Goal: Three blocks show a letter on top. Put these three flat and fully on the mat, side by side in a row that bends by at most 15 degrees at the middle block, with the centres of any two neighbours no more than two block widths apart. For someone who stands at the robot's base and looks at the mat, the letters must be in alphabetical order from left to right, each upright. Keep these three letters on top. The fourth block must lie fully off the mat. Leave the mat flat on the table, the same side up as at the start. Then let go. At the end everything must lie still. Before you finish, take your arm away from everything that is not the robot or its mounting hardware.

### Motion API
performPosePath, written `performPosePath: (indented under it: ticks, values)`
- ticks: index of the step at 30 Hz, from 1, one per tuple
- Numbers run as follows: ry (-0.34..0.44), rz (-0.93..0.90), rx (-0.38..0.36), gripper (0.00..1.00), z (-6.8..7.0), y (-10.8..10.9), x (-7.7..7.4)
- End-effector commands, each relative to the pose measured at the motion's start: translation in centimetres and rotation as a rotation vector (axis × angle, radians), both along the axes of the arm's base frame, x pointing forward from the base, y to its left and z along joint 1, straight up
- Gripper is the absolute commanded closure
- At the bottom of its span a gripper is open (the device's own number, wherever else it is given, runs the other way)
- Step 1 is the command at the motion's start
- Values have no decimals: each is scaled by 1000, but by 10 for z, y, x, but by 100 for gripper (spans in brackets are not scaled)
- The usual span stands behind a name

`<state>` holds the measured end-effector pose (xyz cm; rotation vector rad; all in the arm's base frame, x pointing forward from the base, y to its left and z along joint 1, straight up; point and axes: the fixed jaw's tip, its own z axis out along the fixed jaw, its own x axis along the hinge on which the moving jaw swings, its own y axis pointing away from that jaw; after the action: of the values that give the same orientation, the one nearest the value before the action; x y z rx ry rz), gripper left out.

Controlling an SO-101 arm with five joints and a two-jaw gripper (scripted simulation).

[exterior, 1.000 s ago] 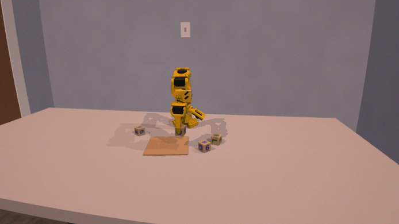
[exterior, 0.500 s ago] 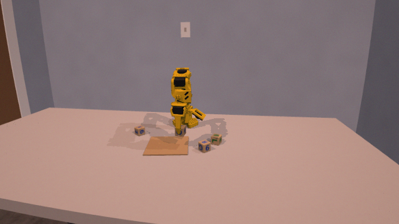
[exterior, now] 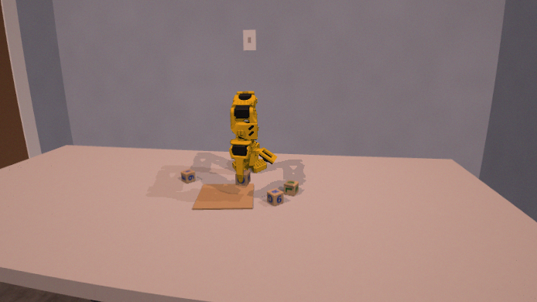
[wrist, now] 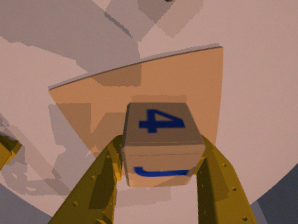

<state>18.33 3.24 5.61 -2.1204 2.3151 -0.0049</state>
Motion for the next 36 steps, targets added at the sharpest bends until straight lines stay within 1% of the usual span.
performPosePath:
  ticks: [1, 12, 21, 29, 36]
  values:
    - [-70, 0, 14, 100, 9, 2, 7]
    - [-70, 1, 14, 100, 4, 2, 7]
    - [-70, 1, 14, 100, 3, 2, 7]
    - [-70, 1, 14, 100, -2, 2, 7]
    - [-70, 1, 14, 100, -3, 2, 7]
